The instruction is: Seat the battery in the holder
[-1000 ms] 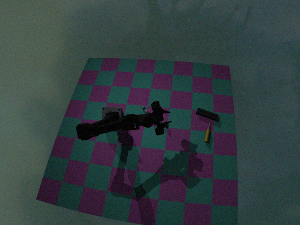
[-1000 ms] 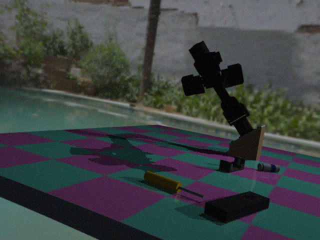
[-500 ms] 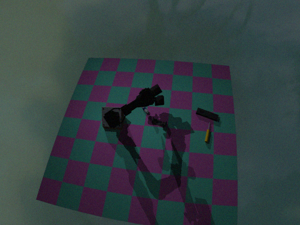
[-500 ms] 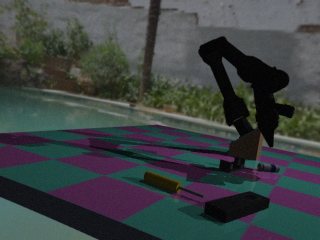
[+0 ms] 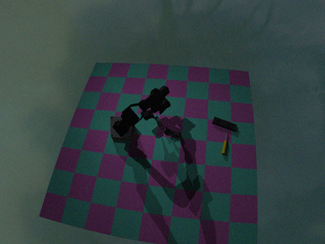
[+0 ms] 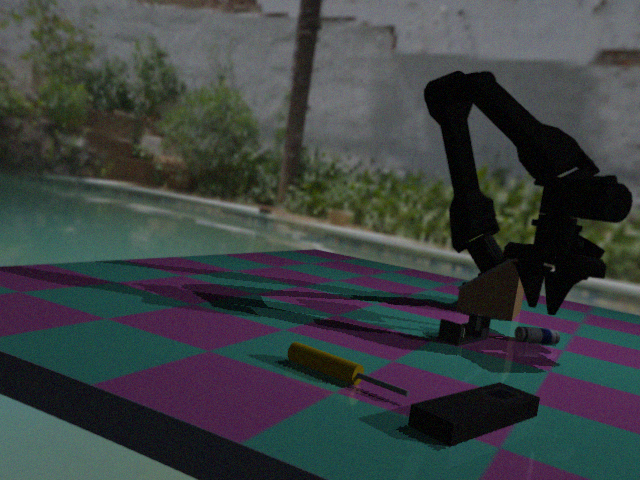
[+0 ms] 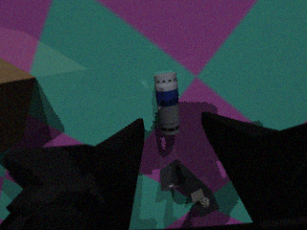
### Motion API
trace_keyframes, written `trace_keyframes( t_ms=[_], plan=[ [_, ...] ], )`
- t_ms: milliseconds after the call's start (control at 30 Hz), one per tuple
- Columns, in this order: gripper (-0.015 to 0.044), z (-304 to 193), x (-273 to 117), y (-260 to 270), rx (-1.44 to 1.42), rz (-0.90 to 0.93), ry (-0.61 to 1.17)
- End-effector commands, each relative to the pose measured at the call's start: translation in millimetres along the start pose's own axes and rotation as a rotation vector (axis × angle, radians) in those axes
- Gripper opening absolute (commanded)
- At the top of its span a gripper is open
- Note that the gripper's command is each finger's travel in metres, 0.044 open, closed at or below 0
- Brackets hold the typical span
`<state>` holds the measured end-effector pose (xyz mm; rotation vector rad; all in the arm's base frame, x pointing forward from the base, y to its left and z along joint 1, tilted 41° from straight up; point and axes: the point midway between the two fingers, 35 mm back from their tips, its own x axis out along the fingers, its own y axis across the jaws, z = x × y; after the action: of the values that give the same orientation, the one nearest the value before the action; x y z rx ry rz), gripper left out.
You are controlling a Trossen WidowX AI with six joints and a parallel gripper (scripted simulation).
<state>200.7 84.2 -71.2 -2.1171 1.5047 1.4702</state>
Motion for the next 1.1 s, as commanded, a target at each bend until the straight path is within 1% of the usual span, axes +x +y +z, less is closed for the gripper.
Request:
trace_keyframes(
  t_ms=[0,1000,1067],
  plan=[
    [0.0241,0.0,4.2,-0.6,-0.011,0.005,0.006],
    [0.0241,-0.8,50.6,0.5,-0.010,0.006,0.008],
    [0.0188,-0.8,50.6,0.5,-0.010,0.006,0.008]
  ],
)
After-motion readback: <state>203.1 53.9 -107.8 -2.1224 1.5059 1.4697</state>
